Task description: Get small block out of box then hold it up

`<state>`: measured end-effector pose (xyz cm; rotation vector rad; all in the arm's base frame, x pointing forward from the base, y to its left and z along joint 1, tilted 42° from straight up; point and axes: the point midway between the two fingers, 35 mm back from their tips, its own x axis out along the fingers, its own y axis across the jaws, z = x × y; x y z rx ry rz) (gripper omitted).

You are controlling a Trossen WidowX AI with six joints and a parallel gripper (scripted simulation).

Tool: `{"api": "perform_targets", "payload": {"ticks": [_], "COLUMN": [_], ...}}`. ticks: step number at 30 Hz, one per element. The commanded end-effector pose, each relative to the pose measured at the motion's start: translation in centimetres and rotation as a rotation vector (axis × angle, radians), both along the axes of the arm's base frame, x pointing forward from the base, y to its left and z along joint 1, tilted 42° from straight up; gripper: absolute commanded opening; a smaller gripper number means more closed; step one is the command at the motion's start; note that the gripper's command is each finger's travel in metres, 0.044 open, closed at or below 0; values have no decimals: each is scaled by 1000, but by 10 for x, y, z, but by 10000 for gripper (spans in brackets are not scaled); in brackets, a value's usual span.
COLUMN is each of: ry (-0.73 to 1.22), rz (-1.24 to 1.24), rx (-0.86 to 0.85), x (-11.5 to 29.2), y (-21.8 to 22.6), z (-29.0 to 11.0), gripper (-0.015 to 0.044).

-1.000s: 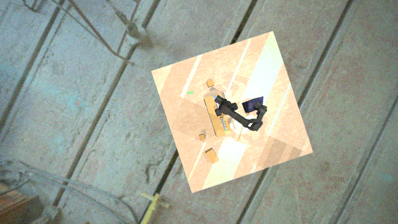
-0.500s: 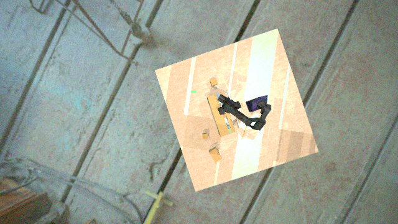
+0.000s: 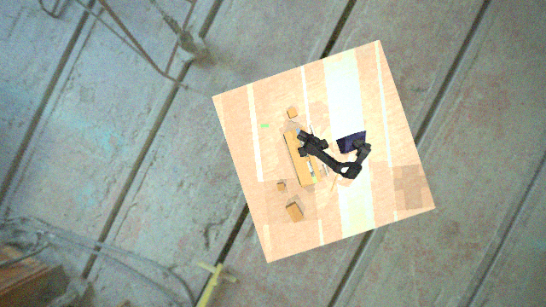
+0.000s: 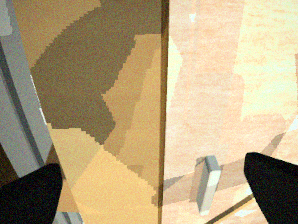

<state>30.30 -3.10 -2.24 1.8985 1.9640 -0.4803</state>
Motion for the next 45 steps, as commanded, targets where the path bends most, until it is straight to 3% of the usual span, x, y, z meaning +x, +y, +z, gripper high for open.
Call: {"api": "perform_targets", "payload": {"ticks": [1,16,45], "ry": [5,4,2], "rz": [-3,-3,1], "rx": [4,7,6], "x": [-1,-5,-5], "y": [6,21,50], "z": [-6,-24,9], "gripper": [400,400,400]}}
